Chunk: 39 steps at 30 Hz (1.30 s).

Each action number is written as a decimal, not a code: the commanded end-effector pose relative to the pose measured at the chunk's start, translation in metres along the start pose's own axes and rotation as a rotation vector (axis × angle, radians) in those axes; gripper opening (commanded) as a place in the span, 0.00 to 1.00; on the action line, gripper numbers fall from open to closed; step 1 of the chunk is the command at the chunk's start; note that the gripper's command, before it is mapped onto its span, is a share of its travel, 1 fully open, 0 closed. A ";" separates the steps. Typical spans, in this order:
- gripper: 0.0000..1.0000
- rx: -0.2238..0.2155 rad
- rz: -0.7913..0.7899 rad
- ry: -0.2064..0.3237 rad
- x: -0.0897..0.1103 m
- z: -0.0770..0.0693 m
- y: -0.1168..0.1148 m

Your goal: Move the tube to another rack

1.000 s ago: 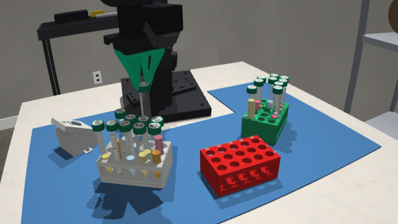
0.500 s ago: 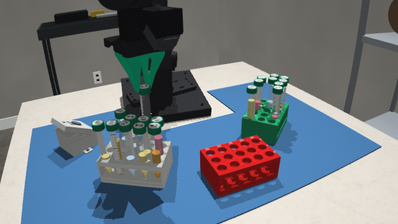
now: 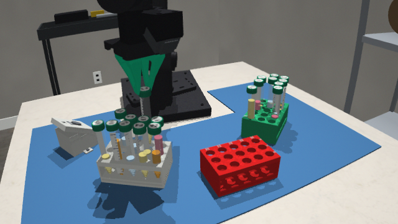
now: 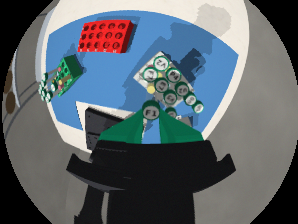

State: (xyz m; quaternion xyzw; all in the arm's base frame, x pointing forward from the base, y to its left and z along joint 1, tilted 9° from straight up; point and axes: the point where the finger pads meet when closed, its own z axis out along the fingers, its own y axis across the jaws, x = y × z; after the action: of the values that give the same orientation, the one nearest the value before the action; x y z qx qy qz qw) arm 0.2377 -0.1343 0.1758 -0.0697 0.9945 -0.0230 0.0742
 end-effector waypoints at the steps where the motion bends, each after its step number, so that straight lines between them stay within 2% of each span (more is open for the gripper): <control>1: 0.00 0.011 -0.001 -0.014 -0.002 -0.002 -0.002; 39: 0.00 0.011 -0.001 -0.014 0.003 0.012 -0.001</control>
State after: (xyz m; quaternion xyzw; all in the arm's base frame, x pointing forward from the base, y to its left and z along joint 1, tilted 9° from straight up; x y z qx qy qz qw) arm 0.2346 -0.1345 0.1598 -0.0697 0.9948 -0.0214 0.0714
